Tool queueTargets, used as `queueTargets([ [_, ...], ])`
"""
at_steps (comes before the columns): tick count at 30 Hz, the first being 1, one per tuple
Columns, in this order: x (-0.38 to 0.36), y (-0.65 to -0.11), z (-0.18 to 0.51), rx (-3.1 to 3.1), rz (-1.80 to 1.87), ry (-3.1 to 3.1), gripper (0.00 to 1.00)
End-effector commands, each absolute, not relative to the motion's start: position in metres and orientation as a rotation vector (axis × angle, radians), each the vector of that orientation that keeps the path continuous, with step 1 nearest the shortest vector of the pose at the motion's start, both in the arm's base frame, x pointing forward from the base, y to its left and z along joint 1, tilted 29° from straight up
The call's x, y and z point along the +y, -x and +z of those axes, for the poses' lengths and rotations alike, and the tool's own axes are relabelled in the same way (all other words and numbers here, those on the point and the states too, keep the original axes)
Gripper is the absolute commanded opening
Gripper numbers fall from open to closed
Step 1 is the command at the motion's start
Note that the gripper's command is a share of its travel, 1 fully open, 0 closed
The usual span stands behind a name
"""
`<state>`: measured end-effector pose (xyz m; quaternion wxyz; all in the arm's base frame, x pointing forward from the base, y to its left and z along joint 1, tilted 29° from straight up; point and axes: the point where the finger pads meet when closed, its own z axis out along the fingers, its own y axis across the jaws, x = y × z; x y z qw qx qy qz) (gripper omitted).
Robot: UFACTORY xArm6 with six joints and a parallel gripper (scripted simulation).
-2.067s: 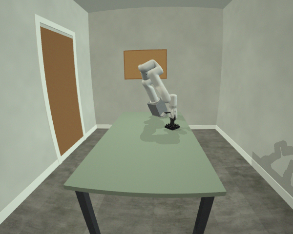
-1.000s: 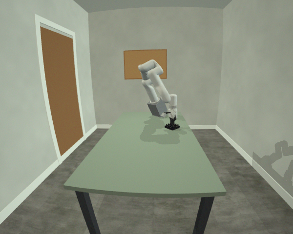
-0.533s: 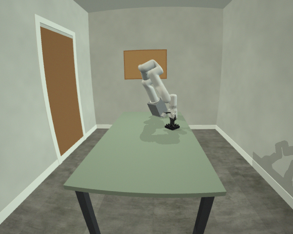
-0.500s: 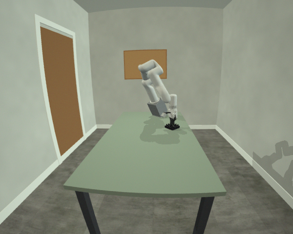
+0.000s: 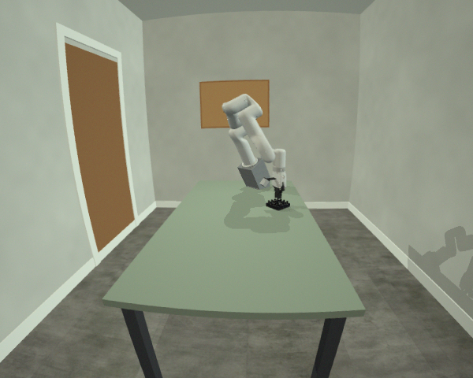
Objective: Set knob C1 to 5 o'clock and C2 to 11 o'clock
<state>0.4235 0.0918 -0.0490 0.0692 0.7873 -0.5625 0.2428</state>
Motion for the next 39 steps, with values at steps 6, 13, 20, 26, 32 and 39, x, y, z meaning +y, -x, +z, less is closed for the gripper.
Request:
queueTargets([
  [6,0.098,-0.420,-0.035,-1.694,0.733,-2.371,0.19],
  [13,0.099,-0.419,-0.034,-1.694,0.733,-2.371,0.19],
  [20,0.099,-0.419,-0.034,-1.694,0.733,-2.371,0.19],
  [26,0.099,-0.419,-0.033,-1.694,0.733,-2.371,1.00],
  [32,0.107,-0.413,-0.015,-1.694,0.733,-2.371,1.00],
  [39,0.124,-0.399,0.025,-1.694,0.733,-2.372,1.00],
])
